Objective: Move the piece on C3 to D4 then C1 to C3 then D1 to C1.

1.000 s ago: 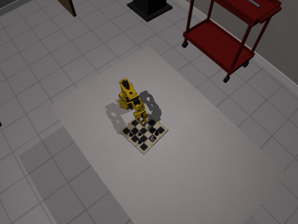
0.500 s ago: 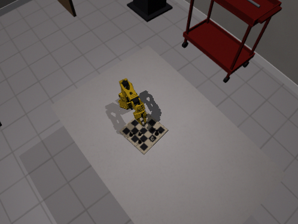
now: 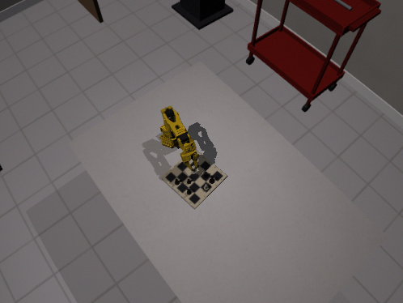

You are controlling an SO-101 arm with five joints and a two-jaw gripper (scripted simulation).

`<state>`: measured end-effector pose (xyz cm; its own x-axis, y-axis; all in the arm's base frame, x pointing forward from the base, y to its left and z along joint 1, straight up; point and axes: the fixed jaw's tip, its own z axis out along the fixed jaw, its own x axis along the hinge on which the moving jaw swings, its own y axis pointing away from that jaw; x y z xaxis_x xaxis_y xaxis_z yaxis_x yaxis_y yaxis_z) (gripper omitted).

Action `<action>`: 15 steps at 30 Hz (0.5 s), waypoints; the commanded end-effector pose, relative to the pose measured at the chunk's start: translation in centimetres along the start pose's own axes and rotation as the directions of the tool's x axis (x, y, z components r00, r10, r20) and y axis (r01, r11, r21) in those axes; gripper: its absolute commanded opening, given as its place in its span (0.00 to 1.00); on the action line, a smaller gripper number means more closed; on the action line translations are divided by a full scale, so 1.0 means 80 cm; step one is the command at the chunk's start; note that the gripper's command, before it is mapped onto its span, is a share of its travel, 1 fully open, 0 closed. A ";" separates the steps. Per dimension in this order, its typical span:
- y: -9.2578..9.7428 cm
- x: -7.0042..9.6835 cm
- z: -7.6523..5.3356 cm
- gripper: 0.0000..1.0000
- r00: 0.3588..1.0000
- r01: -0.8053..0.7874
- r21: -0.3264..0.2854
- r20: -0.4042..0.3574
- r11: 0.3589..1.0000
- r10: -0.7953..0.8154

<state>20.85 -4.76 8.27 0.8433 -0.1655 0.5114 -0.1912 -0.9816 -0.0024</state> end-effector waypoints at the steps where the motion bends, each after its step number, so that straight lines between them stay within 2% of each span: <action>1: 0.003 -0.004 0.006 0.00 1.000 -0.018 -0.005 -0.009 1.000 0.018; 15: 0.003 -0.017 0.028 0.00 1.000 -0.018 -0.005 -0.009 1.000 0.018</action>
<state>20.96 -4.79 6.45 0.8331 -0.1635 0.5285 -0.1911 -0.9816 -0.0025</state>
